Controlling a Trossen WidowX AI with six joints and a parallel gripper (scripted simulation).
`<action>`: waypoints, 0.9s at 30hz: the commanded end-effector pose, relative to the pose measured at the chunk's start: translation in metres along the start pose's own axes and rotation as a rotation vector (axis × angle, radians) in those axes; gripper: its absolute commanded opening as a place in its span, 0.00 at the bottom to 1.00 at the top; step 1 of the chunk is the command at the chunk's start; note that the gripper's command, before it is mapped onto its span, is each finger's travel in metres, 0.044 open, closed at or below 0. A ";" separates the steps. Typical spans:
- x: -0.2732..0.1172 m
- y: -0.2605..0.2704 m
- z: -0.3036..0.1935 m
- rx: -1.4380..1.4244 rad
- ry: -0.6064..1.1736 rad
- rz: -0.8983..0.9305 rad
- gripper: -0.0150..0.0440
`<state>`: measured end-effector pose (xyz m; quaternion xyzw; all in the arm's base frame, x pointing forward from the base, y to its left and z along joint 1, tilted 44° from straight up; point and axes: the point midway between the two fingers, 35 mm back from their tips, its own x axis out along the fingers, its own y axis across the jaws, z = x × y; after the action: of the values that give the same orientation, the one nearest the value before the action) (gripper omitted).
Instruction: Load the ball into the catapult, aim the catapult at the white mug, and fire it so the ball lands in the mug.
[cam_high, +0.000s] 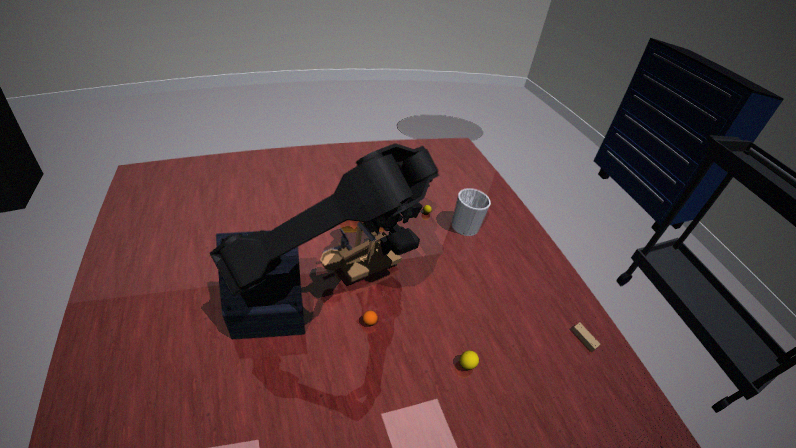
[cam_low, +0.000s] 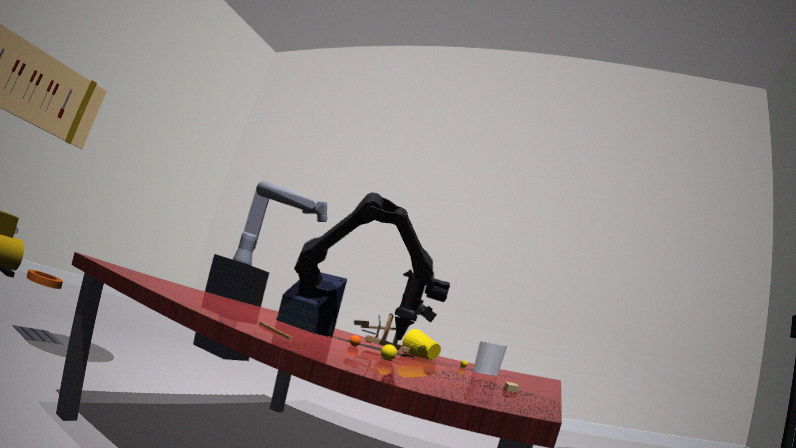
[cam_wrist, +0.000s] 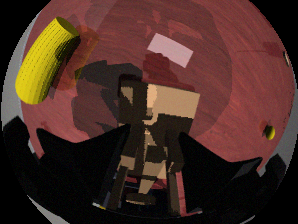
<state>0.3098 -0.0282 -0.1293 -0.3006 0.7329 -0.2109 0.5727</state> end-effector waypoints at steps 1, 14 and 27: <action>-0.036 0.002 0.006 0.008 -0.035 0.008 0.25; -0.021 0.001 0.009 0.006 -0.036 0.005 0.25; 0.001 0.001 0.010 0.005 -0.036 0.003 0.25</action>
<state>0.3177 -0.0272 -0.1320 -0.2975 0.7258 -0.2081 0.5843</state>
